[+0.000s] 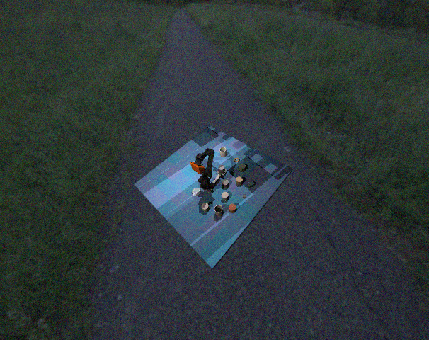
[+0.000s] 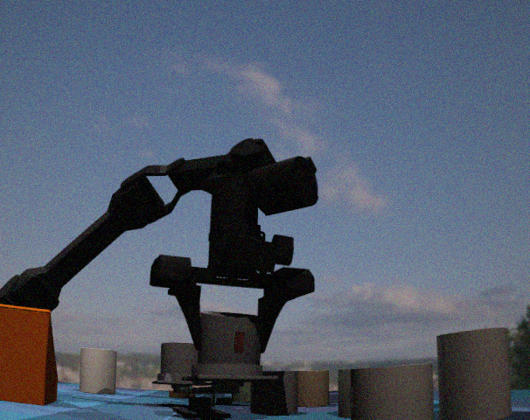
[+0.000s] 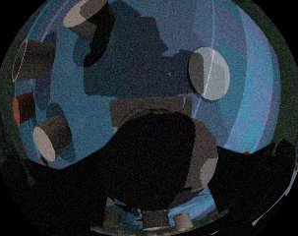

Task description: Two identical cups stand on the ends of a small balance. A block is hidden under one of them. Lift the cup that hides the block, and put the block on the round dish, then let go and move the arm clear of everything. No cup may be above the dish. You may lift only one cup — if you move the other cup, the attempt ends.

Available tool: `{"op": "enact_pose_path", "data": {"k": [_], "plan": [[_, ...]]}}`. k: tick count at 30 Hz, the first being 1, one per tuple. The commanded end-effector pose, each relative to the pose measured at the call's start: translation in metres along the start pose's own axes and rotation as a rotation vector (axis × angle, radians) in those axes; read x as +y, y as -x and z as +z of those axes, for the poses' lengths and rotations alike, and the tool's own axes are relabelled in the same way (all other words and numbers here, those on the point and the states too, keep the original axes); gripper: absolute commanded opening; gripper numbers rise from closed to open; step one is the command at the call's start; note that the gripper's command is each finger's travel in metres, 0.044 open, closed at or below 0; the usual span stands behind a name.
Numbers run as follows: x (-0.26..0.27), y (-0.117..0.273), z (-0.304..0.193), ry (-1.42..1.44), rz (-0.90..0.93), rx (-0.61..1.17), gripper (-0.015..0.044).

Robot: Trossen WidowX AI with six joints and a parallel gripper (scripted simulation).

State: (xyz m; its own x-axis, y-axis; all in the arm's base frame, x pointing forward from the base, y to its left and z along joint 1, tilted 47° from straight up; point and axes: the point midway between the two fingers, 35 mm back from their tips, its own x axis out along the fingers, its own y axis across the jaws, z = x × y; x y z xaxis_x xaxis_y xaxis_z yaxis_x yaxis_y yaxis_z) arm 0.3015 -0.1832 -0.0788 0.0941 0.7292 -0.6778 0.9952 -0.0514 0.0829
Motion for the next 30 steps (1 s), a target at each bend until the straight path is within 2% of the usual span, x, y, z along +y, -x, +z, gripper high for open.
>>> {"op": "enact_pose_path", "data": {"k": [1,30], "plan": [[0.003,0.011,0.006,0.008,0.017,-0.022,0.0],[0.002,0.049,0.005,-0.008,0.024,-0.027,0.0]]}}
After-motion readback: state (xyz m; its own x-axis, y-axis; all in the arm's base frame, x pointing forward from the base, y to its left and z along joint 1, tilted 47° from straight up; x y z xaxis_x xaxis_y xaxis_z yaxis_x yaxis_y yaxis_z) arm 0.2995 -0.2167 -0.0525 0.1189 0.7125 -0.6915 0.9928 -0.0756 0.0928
